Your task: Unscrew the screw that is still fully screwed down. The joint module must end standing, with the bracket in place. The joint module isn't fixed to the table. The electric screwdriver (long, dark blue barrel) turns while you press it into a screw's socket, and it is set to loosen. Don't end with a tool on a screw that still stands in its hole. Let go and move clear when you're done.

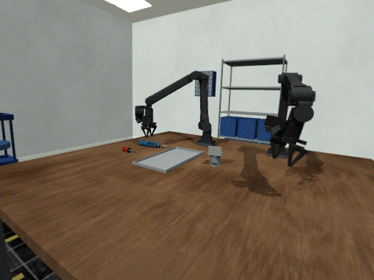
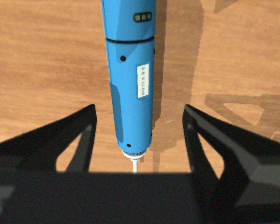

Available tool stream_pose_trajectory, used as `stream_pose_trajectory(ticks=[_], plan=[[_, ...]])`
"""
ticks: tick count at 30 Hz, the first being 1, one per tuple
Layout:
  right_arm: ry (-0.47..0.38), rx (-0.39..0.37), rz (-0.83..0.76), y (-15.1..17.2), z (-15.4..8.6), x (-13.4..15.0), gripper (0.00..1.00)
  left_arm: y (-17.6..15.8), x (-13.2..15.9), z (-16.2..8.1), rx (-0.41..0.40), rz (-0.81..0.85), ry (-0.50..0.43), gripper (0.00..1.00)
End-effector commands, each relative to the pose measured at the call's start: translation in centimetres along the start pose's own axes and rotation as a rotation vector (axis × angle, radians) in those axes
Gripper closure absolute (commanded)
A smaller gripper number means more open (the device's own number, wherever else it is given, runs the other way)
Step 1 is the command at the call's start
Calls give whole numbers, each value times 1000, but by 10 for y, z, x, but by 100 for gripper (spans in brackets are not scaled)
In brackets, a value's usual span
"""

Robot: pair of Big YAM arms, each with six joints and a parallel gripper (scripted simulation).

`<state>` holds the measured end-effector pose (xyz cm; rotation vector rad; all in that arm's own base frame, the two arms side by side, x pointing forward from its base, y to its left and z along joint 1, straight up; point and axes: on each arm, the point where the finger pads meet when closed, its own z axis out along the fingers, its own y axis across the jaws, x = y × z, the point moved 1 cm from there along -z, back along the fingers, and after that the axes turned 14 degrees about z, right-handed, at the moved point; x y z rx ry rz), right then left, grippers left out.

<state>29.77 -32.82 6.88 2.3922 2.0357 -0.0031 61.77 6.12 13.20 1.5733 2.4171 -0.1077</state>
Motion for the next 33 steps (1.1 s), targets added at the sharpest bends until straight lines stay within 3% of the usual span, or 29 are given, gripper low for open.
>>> stream_pose_trajectory(ticks=[1,17,18,27,28,33], plan=[[-7,-16,-29,17,0,5,35,11,-7,-15,-38,9,-11,0],[-17,-28,-27,18,-10,2,35,11,-7,-15,-38,9,-11,0],[-6,-15,-25,16,-1,5,35,11,-7,-15,-38,9,-11,0],[-5,-13,-9,11,1,0,35,11,-7,-15,-38,9,-11,0],[-17,-27,-23,16,-9,1,35,11,-7,-15,-38,9,-11,0],[-17,-27,-23,16,-9,1,35,11,-7,-15,-38,9,-11,0]])
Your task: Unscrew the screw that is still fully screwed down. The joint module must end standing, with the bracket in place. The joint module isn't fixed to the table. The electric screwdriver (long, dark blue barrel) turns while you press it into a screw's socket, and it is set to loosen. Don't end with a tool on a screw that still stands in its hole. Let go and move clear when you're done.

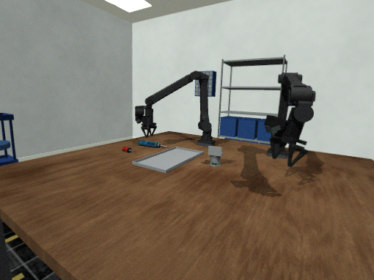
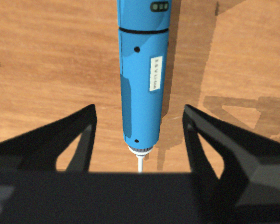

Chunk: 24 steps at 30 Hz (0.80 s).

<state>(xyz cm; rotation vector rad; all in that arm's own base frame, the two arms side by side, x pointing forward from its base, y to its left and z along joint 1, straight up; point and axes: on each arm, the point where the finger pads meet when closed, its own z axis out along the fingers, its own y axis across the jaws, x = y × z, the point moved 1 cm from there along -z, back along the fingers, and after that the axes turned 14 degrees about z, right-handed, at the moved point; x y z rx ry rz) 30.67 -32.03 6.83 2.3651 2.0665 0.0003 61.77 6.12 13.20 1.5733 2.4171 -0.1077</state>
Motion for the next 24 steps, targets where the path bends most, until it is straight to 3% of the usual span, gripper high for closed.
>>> stream_pose_trajectory(ticks=[1,2,11,12,18,19,24], plan=[[-19,-25,3,9,-10,-8,35,11,-7,-15,-38,9,-11,0],[-6,-10,18,2,0,-10,35,11,-7,-15,-38,9,-11,0],[-5,-9,21,1,1,-11,35,11,-7,-15,-38,9,-11,0],[-19,-25,8,7,-10,-10,35,11,-7,-15,-38,9,-11,0],[-19,-25,8,7,-10,-10,35,11,-7,-15,-38,9,-11,0],[-19,-25,8,7,-10,-10,35,11,-7,-15,-38,9,-11,7],[-19,-25,8,7,-10,-10,35,11,-7,-15,-38,9,-11,7]])
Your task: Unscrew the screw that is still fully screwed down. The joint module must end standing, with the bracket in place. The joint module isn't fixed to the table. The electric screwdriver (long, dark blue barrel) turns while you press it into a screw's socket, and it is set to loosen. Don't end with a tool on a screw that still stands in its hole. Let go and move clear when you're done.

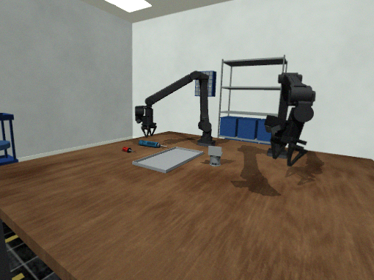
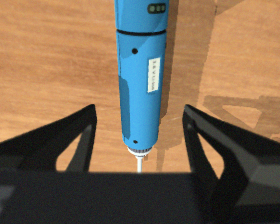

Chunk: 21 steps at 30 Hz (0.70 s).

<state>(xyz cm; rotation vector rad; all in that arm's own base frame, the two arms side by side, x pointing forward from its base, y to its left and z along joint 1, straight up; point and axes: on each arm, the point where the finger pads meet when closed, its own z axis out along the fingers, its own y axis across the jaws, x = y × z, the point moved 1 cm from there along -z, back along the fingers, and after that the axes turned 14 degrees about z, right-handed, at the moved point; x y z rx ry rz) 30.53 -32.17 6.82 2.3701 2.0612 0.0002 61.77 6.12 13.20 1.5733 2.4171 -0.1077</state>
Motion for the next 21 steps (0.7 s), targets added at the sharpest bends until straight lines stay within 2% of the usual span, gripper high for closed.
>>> stream_pose_trajectory(ticks=[1,11,12,21], plan=[[-19,-25,3,9,-10,-8,35,11,-7,-15,-38,9,-11,7],[-19,-25,3,9,-10,-8,35,11,-7,-15,-38,9,-11,7],[-19,-25,3,9,-10,-8,35,11,-7,-15,-38,9,-11,14],[-19,-25,3,9,-10,-8,35,11,-7,-15,-38,9,-11,14]])
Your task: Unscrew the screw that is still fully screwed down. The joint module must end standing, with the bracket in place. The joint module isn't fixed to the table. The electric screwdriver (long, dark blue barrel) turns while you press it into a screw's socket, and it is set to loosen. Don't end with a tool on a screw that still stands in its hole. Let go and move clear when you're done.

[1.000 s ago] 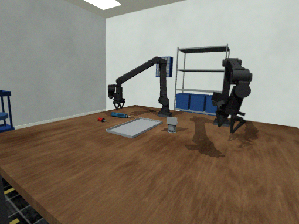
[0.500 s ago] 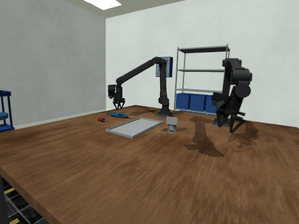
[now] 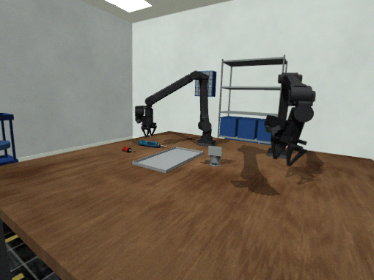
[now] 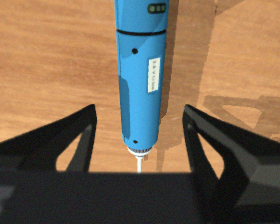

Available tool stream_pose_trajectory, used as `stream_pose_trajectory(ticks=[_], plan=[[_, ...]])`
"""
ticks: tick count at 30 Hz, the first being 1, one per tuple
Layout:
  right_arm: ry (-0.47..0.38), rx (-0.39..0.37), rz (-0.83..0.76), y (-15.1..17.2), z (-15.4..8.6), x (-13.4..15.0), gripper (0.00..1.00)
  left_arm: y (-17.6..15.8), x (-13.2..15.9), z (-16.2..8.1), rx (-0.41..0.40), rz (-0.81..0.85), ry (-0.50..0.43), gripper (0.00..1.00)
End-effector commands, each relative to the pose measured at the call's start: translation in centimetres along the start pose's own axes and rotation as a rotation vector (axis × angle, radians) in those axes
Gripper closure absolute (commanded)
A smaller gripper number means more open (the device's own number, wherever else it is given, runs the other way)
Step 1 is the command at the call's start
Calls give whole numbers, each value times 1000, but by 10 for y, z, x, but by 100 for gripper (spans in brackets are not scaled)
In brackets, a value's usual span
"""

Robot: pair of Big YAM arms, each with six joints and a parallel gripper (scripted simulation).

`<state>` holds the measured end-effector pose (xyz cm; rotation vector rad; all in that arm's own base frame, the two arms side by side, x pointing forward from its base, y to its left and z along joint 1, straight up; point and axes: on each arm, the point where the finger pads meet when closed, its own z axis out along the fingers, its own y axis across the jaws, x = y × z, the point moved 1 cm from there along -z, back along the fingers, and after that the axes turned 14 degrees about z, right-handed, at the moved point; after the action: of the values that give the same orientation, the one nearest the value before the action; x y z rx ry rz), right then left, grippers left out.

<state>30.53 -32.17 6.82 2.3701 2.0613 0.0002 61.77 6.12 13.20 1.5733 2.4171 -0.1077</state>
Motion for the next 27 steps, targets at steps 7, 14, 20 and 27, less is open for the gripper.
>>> stream_pose_trajectory(ticks=[7,14,20,27], plan=[[-19,-25,3,9,-10,-8,35,11,-7,-15,-38,9,-11,14],[-19,-25,3,9,-10,-8,35,-22,-55,-3,-149,-9,31,14],[-19,-25,3,9,-10,-8,35,-39,-86,6,-225,-23,60,14],[-19,-25,3,9,-10,-8,35,-53,-102,9,-277,-39,55,14]])
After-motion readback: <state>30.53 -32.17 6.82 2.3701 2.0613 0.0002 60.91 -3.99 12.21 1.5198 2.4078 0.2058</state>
